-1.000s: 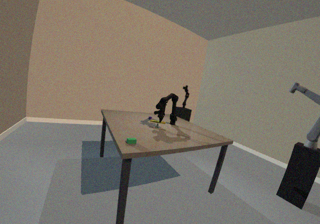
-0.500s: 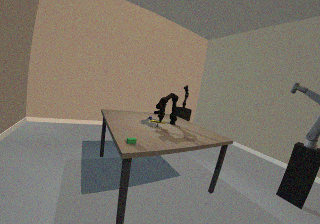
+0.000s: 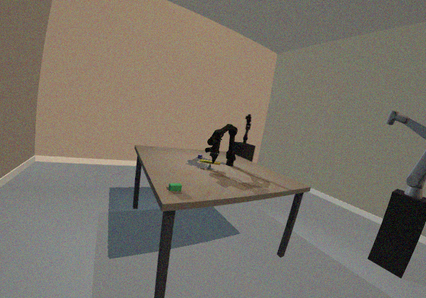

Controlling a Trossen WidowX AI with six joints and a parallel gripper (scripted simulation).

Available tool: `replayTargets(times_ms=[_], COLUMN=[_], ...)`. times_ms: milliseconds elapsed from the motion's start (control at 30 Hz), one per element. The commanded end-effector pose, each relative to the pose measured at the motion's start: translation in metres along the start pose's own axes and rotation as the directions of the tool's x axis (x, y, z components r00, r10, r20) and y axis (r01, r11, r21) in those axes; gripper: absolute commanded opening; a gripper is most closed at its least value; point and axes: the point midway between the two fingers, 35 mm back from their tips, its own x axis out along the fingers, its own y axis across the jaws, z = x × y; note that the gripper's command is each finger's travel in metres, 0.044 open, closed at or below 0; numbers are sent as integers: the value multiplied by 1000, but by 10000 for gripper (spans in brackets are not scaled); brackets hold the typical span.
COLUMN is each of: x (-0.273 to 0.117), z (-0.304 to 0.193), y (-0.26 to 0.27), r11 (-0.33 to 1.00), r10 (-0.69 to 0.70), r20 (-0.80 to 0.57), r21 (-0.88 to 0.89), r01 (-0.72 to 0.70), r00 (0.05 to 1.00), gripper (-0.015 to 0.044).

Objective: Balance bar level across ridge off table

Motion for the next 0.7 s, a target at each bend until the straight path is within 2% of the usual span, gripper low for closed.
replayTargets(times_ms=[0,667], x=[2,4], z=[-1,-1], y=[-1,-1], r11=[1000,1000], r10=[-2,-2], r20=[-4,-4], r21=[5,5], r01=[2,2], r00=[1000,1000], gripper=[0,0])
